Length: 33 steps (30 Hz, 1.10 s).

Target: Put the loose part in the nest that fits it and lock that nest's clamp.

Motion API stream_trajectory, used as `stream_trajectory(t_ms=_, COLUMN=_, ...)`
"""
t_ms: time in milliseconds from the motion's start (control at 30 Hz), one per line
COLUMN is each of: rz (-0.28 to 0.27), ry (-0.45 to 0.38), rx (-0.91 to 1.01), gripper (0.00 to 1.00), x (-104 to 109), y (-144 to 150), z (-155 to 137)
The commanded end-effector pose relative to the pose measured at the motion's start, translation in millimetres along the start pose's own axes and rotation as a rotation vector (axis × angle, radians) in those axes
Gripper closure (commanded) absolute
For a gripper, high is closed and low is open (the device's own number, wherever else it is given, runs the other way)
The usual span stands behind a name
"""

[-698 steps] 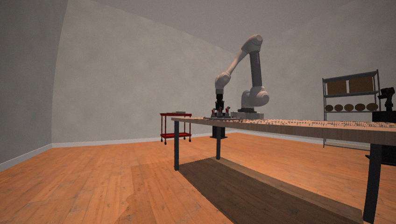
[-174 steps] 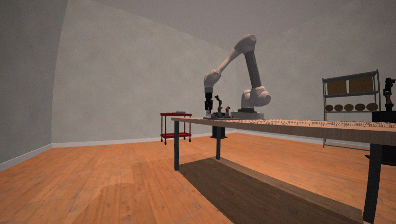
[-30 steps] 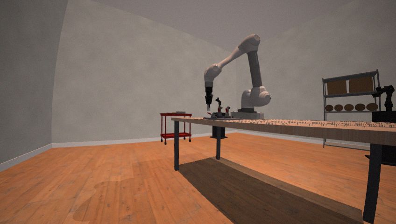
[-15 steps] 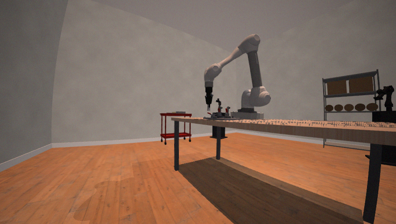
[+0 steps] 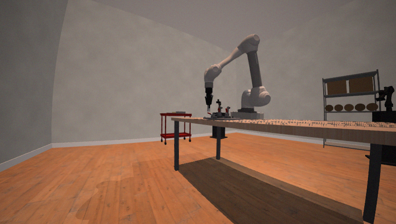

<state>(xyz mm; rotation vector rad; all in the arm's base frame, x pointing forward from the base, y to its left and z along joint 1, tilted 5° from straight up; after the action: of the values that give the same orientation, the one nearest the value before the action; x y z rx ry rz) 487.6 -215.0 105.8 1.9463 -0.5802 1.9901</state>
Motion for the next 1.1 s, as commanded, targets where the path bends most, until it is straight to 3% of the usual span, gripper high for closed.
stream_trajectory(t_ms=0, rz=0.0, ry=0.0, rx=0.0, gripper=0.9, x=-3.9, y=0.0, z=0.0)
stream_trajectory(t_ms=1067, rz=0.0, ry=0.0, rx=0.0, gripper=0.9, x=-8.8, y=0.0, z=0.0)
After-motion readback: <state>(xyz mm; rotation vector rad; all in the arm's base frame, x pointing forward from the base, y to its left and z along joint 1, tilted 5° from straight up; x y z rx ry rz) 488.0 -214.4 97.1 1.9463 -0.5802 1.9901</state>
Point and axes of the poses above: the point where the finger pads meet when closed, its own x axis back along the fingers, its own y axis across the jaws, z = x × y, the point moved 7 cm from there along x, back along the fingers, and after that the axes turned 14 degrees about -x, right-handed, at the moved point
